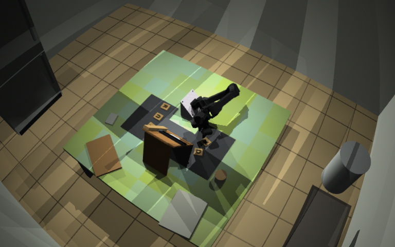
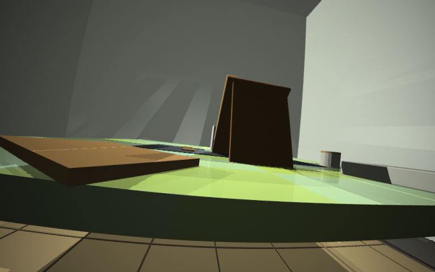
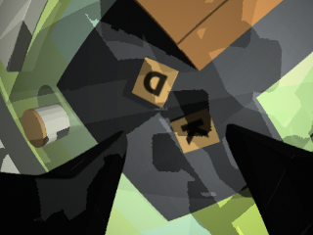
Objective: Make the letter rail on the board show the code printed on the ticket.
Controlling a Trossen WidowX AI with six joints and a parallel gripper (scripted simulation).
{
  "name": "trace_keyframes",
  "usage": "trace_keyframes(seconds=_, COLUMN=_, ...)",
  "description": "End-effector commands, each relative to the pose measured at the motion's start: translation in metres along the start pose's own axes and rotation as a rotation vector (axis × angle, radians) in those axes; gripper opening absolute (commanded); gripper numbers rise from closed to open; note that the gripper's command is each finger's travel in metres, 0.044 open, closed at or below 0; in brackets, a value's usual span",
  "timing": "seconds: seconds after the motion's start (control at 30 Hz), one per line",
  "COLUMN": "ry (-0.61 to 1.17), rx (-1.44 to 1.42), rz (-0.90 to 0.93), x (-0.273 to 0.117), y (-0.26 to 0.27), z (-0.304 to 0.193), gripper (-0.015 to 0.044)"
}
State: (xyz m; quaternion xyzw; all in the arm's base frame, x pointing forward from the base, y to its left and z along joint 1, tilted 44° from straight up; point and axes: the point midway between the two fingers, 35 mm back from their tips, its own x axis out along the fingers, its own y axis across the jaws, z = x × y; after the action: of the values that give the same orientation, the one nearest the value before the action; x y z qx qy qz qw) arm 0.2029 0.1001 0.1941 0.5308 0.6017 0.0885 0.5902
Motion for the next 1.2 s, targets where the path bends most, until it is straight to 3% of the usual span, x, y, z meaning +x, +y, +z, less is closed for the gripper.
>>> trace_keyframes(seconds=0.0, ry=0.065, rx=0.702, rz=-0.194, x=0.041, y=-0.013, z=-0.031, gripper=0.0340)
trace_keyframes(seconds=0.3, ry=0.018, rx=1.161, rz=-0.315, x=0.060, y=-0.018, z=-0.051, gripper=0.0340)
trace_keyframes(seconds=0.93, ry=0.016, rx=1.170, rz=-0.317, x=0.062, y=-0.017, z=-0.050, gripper=0.0340)
trace_keyframes(seconds=1.17, ry=0.018, rx=1.170, rz=-0.317, x=0.088, y=-0.023, z=-0.055, gripper=0.0340)
